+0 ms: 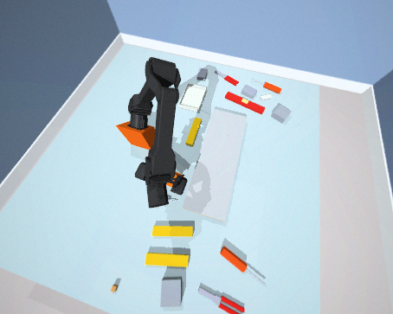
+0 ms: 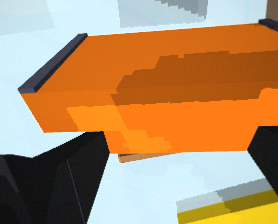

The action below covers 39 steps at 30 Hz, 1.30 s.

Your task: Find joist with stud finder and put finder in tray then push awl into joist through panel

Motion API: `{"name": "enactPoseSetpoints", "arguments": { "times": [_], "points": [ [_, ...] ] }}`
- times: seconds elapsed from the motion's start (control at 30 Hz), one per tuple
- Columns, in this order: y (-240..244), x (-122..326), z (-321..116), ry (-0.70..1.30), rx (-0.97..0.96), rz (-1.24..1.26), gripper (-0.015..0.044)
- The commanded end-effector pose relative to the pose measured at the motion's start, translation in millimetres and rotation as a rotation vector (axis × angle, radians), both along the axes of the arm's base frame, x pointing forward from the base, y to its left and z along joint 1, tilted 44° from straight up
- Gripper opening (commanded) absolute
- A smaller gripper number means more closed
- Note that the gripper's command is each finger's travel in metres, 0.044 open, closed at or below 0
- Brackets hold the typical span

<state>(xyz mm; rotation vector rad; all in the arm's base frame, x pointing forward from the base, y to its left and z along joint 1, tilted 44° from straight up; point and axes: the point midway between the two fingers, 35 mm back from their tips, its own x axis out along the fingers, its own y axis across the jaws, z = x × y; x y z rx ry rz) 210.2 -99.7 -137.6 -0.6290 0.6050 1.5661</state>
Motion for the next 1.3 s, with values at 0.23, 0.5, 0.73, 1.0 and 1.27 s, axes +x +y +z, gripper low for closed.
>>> {"name": "enactPoseSetpoints", "arguments": {
  "times": [0.23,0.5,0.73,1.0,1.27],
  "points": [
    [2.4,-1.7,1.5,0.002,-0.06,-0.004,0.0],
    [3.6,-2.0,1.7,0.002,-0.088,-0.002,0.0],
    [5.0,-2.3,2.0,0.001,-0.128,0.001,0.0],
    [6.5,-2.5,2.5,-0.001,-0.173,0.002,0.0],
    [7.9,-2.7,3.1,-0.004,-0.219,0.002,0.0]
  ]
}}
